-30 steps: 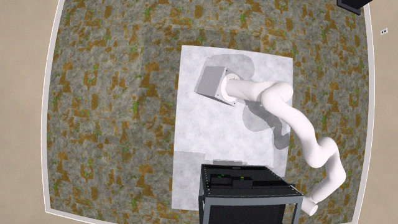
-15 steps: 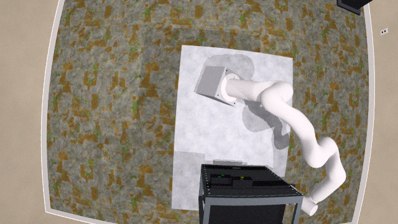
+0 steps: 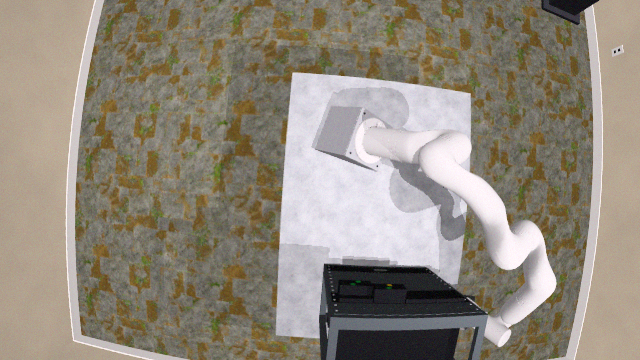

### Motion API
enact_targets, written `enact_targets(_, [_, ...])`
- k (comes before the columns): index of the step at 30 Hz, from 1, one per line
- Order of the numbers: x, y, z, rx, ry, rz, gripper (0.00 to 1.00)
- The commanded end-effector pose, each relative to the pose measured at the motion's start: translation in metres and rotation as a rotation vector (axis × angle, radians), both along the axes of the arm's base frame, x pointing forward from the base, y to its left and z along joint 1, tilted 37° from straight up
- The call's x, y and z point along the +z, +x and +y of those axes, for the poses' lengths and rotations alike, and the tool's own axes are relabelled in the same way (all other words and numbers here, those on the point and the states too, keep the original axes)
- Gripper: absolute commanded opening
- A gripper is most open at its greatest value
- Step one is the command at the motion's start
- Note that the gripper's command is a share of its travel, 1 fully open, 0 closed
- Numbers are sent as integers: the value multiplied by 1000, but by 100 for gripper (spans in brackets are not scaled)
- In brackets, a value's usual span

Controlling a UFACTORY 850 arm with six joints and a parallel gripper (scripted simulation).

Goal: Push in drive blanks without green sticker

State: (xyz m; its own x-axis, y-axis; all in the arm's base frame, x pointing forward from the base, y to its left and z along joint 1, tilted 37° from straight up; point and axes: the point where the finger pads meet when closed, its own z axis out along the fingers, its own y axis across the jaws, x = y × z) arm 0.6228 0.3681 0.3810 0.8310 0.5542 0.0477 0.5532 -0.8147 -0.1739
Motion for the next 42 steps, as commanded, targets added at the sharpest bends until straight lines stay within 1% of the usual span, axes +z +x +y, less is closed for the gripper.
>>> enact_targets(1, [1, 0, 0, -1, 1, -2, 100])
enact_targets(15, [1, -2, 0, 0, 1, -2, 100])
enact_targets(20, [0, -11, 0, 0, 1, -2, 100])
enact_targets(24, [-2, -25, 0, 0, 1, -2, 100])
enact_targets(26, [-2, -25, 0, 0, 1, -2, 100])
enact_targets(30, [-6, -47, -1, 0, 1, -2, 100])
enact_targets(34, [-12, -77, -2, 0, 1, -1, 100])
enact_targets(41, [-19, -120, -4, 0, 0, -1, 100])
enact_targets(42, [-19, -120, -4, 0, 0, -1, 100])
